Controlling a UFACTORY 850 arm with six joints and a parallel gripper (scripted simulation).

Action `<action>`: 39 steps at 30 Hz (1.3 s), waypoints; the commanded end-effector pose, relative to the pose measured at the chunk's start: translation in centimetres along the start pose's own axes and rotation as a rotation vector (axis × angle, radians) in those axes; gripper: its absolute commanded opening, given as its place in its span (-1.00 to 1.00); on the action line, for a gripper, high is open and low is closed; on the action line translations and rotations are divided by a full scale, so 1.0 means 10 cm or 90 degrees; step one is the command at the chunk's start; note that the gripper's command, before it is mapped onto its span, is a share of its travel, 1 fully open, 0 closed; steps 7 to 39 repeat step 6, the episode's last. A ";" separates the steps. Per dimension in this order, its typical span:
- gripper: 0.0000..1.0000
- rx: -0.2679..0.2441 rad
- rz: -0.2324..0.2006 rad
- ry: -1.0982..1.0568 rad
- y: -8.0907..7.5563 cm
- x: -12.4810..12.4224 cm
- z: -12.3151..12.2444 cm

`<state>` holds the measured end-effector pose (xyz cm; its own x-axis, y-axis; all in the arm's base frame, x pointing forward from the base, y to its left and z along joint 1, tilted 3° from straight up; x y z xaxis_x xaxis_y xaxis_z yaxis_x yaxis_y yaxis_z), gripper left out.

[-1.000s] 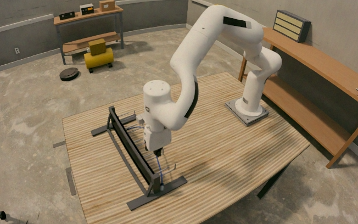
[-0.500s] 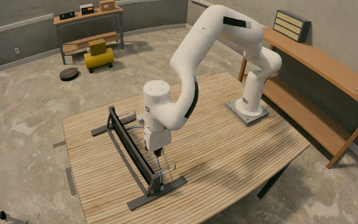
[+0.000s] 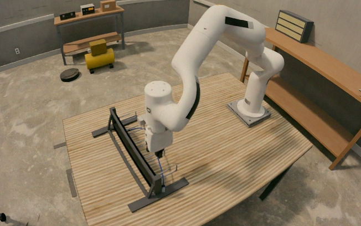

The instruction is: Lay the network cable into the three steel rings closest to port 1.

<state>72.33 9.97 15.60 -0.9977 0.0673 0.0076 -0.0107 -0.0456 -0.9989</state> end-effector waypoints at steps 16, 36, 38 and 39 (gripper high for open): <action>-1.00 0.000 0.002 0.000 -0.02 -0.01 0.00; -1.00 0.000 0.002 0.000 -0.02 -0.01 0.00; -1.00 0.000 0.002 0.000 -0.02 -0.01 0.00; -1.00 0.000 0.002 0.000 -0.02 -0.01 0.00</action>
Point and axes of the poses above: the point where the finger pads meet when closed, its own y axis out along the fingers, its own x axis across the jaws, z = x × y, the point moved 3 cm from there along -y, back along the fingers, and after that the axes turned 4 degrees about y, right-handed, at the moved point
